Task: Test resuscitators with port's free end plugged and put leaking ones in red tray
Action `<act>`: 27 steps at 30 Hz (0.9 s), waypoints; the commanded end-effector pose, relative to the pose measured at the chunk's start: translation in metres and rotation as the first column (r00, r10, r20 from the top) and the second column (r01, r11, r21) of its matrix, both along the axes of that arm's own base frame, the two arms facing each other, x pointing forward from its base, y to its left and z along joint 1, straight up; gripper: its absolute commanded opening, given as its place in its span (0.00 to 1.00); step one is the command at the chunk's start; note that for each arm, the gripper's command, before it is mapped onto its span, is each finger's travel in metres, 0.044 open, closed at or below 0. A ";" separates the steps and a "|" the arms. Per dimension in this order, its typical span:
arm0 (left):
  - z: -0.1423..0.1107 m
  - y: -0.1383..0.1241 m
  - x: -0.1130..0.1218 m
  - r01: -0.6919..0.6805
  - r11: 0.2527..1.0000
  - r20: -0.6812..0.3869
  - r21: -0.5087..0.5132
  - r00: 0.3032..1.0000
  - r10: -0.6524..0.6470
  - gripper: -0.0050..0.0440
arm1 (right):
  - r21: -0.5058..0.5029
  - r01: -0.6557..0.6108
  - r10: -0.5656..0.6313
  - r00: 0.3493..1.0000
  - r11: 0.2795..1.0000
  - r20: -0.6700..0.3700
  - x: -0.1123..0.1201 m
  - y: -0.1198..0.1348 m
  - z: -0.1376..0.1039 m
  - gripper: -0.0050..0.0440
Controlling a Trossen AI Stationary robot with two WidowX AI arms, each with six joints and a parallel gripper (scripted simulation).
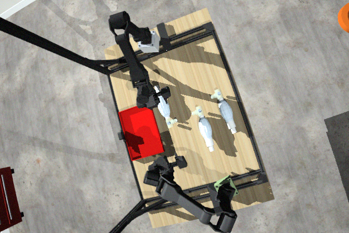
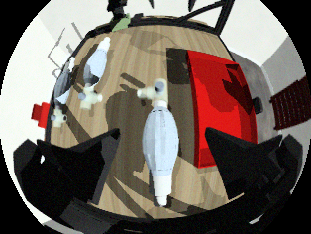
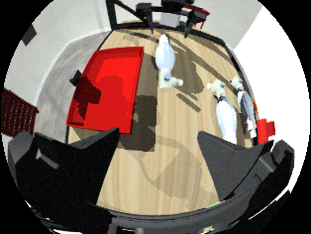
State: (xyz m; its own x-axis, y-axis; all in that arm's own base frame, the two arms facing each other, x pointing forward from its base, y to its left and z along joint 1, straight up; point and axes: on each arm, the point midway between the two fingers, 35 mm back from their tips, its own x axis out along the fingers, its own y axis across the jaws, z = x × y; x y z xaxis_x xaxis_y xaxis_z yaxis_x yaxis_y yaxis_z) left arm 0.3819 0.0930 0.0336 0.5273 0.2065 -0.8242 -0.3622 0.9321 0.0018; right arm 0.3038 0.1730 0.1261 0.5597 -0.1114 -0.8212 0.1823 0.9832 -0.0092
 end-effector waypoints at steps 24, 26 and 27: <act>-0.001 0.001 0.002 0.002 1.000 0.002 0.002 1.000 -0.002 1.00 | 0.011 -0.004 0.003 1.000 1.000 0.026 0.143 -0.061 -0.046 0.94; -0.001 0.001 0.002 0.002 1.000 0.002 0.002 1.000 -0.002 1.00 | 0.010 -0.008 0.007 1.000 1.000 0.030 0.152 -0.067 -0.050 0.94; -0.001 0.001 0.002 0.002 1.000 0.002 0.002 1.000 -0.002 1.00 | 0.010 -0.009 0.009 0.999 1.000 0.033 0.156 -0.070 -0.052 0.94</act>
State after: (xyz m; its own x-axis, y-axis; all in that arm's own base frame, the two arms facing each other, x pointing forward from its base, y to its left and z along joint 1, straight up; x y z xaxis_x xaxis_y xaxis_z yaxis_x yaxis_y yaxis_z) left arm 0.3839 0.0942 0.0320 0.5279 0.2061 -0.8239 -0.3619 0.9322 0.0013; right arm 0.4438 0.1146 0.0869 0.5911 -0.0979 -0.8006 0.1784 0.9839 0.0114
